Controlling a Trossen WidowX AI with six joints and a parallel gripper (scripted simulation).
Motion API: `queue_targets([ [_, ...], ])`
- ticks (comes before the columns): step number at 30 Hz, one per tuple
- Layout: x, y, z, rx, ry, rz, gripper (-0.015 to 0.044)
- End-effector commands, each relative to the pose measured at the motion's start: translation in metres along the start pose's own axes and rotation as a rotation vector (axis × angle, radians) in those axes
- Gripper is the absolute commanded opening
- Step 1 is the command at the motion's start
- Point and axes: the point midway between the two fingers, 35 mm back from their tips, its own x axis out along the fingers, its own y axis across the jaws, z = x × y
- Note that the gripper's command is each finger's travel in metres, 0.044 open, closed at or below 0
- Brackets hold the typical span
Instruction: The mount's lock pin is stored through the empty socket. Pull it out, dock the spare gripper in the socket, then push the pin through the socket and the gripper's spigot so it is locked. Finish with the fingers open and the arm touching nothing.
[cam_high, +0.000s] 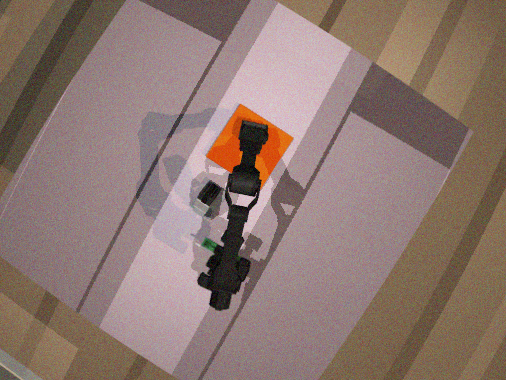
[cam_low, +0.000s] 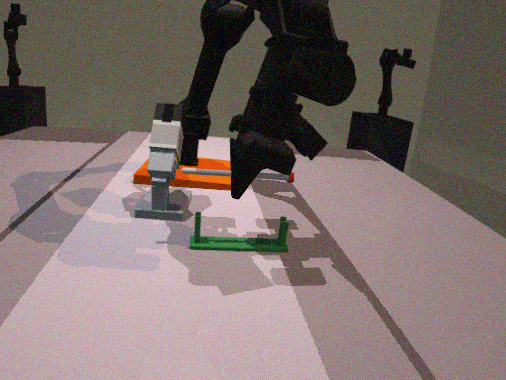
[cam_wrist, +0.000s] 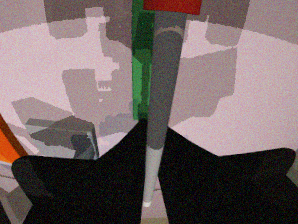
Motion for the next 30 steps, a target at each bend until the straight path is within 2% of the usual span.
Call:
queue_targets([
  [1,0.0,0.0,0.0,0.011,-0.001,0.001,0.0],
  [30,-0.019,0.068,-0.006,0.059,-0.005,0.021,0.0],
])
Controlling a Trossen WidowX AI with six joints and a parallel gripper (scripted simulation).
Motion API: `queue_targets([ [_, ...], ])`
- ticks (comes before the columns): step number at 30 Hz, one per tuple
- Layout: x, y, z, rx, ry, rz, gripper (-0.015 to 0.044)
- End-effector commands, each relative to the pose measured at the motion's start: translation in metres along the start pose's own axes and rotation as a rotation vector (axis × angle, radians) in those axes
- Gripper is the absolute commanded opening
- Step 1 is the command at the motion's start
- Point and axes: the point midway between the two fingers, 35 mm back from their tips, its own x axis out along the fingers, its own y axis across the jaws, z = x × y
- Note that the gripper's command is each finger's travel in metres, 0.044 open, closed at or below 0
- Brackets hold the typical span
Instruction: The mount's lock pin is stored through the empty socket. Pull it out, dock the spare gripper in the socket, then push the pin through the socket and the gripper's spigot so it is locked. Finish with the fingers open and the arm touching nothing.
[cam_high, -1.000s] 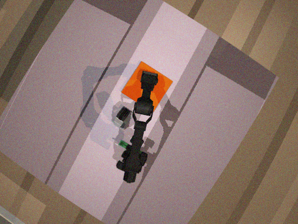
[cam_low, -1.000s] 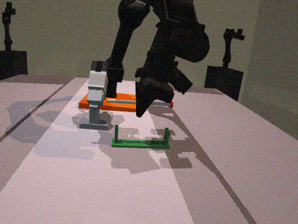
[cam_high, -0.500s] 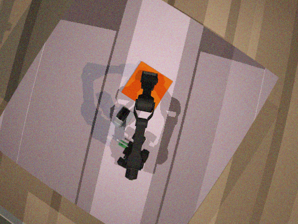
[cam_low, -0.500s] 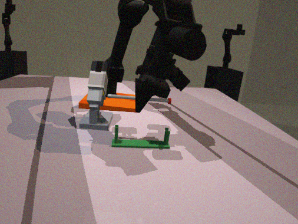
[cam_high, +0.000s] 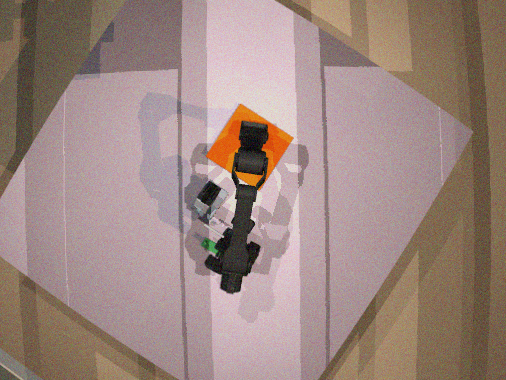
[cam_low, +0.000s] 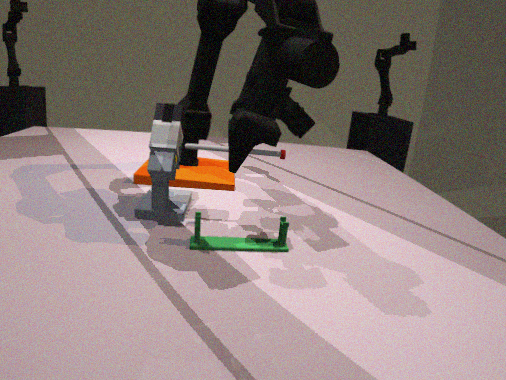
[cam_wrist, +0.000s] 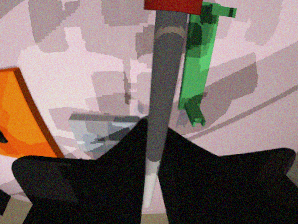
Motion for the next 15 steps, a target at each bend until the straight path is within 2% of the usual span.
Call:
queue_targets([
  [1,-0.003,0.01,-0.001,0.007,-0.007,-0.005,0.0],
  [15,0.001,0.034,-0.004,0.021,-0.009,0.002,0.0],
])
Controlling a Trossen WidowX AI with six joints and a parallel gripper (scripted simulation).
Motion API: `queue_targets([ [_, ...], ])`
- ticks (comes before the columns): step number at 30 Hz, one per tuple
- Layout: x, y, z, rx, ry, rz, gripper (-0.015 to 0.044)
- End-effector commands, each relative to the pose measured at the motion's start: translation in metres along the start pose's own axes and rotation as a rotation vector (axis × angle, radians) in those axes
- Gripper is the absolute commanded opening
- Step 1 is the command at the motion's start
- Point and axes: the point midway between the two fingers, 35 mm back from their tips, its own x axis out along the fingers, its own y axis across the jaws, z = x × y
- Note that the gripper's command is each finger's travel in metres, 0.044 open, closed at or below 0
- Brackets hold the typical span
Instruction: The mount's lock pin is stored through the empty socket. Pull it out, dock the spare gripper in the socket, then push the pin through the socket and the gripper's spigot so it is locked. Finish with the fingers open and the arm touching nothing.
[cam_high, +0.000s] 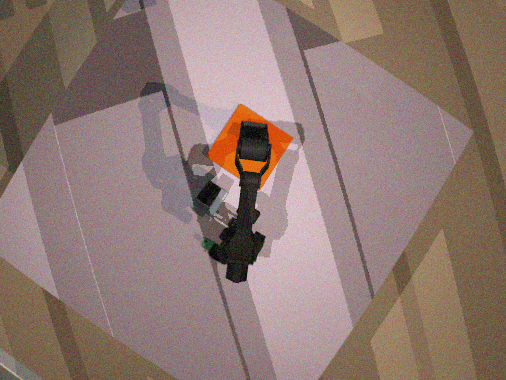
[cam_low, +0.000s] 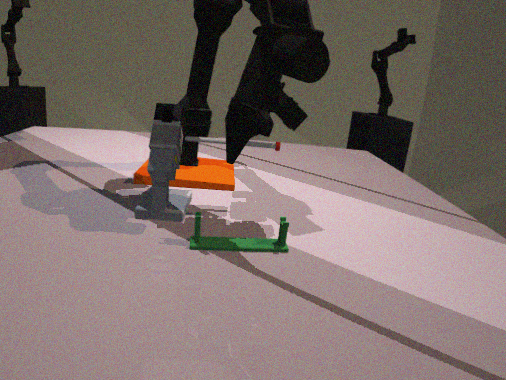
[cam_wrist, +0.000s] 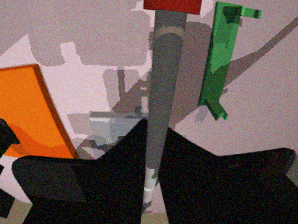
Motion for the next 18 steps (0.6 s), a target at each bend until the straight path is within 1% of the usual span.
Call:
queue_targets([
  [1,0.006,0.001,0.002,0.004,-0.004,0.001,0.0],
  [13,0.049,0.002,0.014,0.008,-0.007,0.007,0.0],
  [18,0.047,0.001,0.011,0.007,-0.008,0.01,0.0],
])
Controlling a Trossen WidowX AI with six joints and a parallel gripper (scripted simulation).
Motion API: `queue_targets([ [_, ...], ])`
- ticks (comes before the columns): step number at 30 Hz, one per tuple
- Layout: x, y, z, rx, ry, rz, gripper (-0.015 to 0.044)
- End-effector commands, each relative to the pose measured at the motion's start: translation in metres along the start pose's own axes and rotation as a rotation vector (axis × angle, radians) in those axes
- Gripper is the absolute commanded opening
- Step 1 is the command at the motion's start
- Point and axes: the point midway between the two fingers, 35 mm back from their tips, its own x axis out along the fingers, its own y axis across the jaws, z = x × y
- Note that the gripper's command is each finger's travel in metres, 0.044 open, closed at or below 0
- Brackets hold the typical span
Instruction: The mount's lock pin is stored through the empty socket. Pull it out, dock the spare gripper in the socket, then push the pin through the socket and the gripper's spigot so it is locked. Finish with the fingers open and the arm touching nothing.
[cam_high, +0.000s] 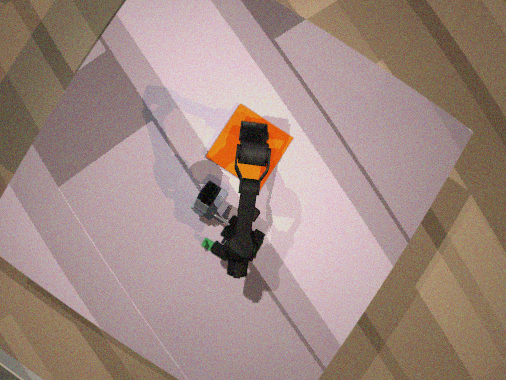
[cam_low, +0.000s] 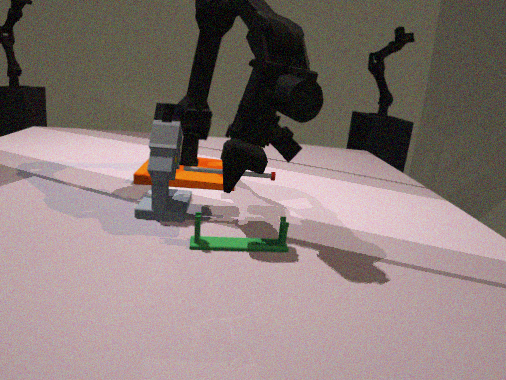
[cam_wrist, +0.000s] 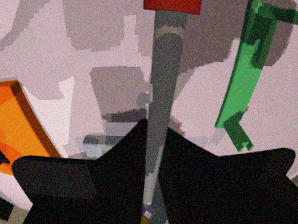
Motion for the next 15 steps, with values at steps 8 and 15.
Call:
queue_targets([
  [8,-0.001,0.0,-0.008,0.004,-0.006,-0.002,0.0],
  [15,0.001,-0.002,-0.013,0.003,-0.006,0.003,0.0],
])
